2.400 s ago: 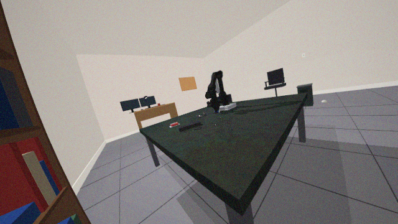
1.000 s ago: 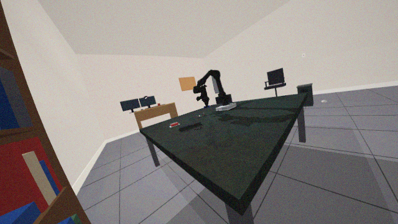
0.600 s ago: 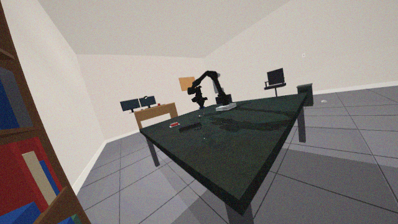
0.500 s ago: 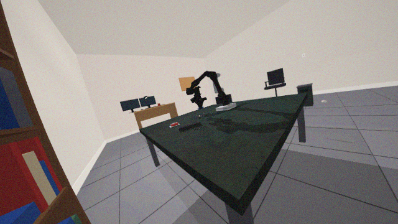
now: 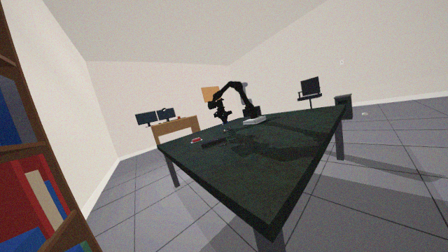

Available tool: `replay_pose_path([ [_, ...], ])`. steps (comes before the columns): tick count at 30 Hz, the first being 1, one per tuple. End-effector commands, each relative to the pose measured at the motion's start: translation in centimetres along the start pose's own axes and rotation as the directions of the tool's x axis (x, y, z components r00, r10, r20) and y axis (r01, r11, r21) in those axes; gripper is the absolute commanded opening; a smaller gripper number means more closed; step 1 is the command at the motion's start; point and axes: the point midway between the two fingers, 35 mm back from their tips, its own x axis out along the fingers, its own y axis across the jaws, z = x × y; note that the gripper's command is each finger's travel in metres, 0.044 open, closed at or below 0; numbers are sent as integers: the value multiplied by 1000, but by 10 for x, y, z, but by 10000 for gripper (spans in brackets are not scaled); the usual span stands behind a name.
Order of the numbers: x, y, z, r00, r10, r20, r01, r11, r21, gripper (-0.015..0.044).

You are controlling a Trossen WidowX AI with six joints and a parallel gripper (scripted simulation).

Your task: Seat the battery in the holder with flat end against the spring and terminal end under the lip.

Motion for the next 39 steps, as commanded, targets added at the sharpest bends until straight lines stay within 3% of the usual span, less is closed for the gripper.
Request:
replay_pose_path([
  [1,12,0,-1,997,0,-73,0,1000,2,58],
  [9,31,0,-4,981,6,-193,-4,1000,7,58],
  [39,39,0,3,942,16,-335,-13,1000,12,58],
])
